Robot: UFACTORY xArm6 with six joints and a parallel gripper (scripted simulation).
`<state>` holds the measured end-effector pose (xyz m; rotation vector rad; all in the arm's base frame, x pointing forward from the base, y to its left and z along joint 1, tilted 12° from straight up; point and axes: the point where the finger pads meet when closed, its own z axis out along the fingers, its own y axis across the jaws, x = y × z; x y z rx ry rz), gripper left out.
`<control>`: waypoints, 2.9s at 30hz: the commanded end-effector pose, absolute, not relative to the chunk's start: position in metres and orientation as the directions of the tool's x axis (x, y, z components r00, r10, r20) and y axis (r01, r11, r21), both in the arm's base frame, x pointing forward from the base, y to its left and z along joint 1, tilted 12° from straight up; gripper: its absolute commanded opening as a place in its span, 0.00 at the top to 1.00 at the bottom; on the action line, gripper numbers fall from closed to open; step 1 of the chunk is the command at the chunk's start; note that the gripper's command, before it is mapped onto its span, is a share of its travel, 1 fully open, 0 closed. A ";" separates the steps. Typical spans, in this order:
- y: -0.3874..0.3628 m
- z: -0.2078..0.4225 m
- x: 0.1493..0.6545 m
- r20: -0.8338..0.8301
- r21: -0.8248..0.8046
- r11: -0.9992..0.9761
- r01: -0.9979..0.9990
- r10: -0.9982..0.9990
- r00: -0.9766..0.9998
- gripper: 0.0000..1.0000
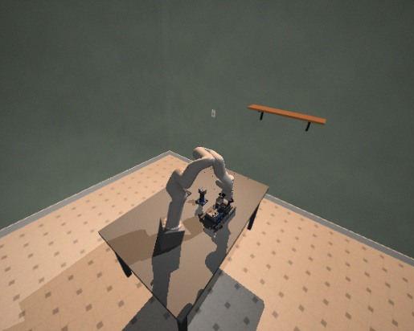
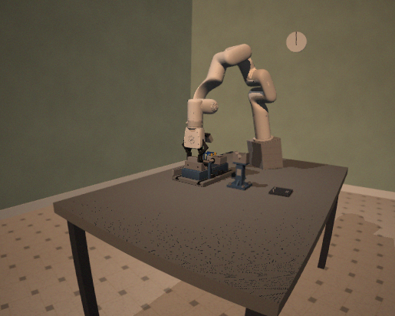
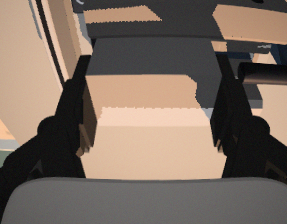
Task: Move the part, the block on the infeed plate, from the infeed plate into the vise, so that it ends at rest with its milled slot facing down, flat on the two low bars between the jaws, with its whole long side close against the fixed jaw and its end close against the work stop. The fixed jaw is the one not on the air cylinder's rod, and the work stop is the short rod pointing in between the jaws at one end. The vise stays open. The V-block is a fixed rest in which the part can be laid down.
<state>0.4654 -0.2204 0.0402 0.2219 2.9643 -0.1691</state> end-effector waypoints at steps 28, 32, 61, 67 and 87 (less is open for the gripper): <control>-0.221 0.041 0.467 -0.175 -0.101 0.982 0.157 0.138 -0.975 1.00; -0.221 0.041 0.467 -0.175 -0.101 0.982 0.157 0.138 -0.975 1.00; -0.221 0.040 0.467 -0.175 -0.101 0.982 0.157 0.138 -0.975 0.19; -0.221 0.040 0.467 -0.175 -0.101 0.982 0.157 0.138 -0.975 0.19; -0.221 0.040 0.467 -0.175 -0.101 0.982 0.157 0.138 -0.975 0.19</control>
